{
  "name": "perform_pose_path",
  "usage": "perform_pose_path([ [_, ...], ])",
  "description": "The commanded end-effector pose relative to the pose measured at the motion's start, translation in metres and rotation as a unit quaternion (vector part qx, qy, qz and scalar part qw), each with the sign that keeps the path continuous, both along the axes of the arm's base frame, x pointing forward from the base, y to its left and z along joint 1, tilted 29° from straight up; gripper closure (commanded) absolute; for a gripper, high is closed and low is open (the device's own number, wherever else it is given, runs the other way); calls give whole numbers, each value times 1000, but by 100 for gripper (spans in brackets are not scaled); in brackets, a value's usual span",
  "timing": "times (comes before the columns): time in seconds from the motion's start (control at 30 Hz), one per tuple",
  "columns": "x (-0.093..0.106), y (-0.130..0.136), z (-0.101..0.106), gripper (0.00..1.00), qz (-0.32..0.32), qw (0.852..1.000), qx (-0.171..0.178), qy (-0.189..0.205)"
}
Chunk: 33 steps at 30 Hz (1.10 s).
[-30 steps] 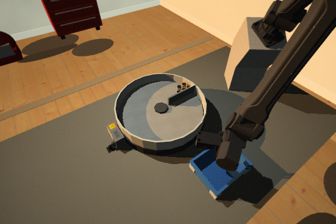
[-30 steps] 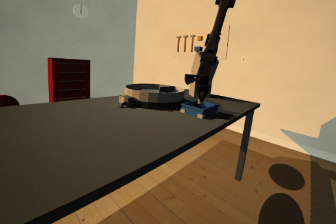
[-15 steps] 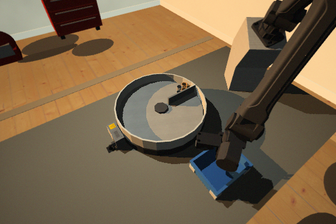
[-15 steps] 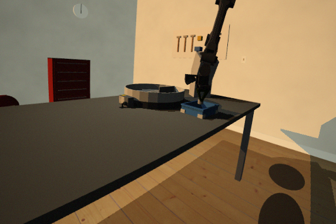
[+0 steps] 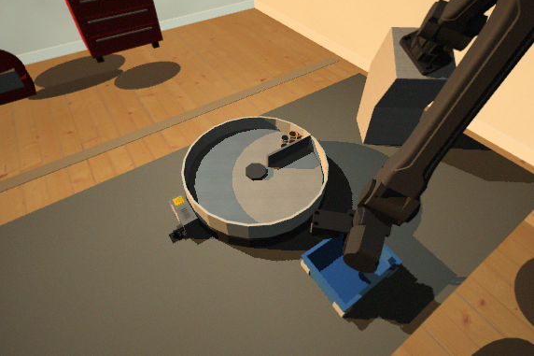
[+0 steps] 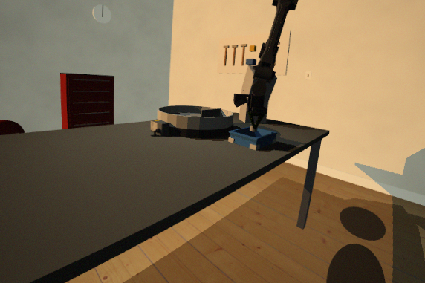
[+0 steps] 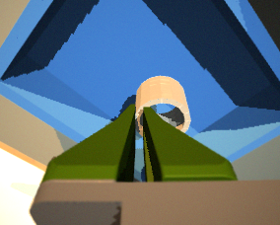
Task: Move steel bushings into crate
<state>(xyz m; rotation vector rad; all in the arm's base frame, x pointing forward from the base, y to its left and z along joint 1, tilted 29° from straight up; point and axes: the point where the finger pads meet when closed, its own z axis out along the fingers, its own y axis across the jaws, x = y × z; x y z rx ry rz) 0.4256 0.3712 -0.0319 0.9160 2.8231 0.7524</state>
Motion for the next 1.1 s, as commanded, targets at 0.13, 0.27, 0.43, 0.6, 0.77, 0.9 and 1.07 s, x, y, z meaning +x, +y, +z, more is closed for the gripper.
perform_pose_path([
  [0.13,6,6,22,100,-3,1000,13,-15],
  [0.27,-2,8,18,100,0,1000,12,-13],
  [0.43,3,4,20,100,-5,1000,12,-15],
  [0.6,4,5,21,100,-5,1000,13,-16],
  [0.77,4,5,21,100,-5,1000,13,-16],
  [0.9,4,5,21,100,-5,1000,13,-16],
  [1.07,4,5,21,100,-5,1000,13,-16],
])
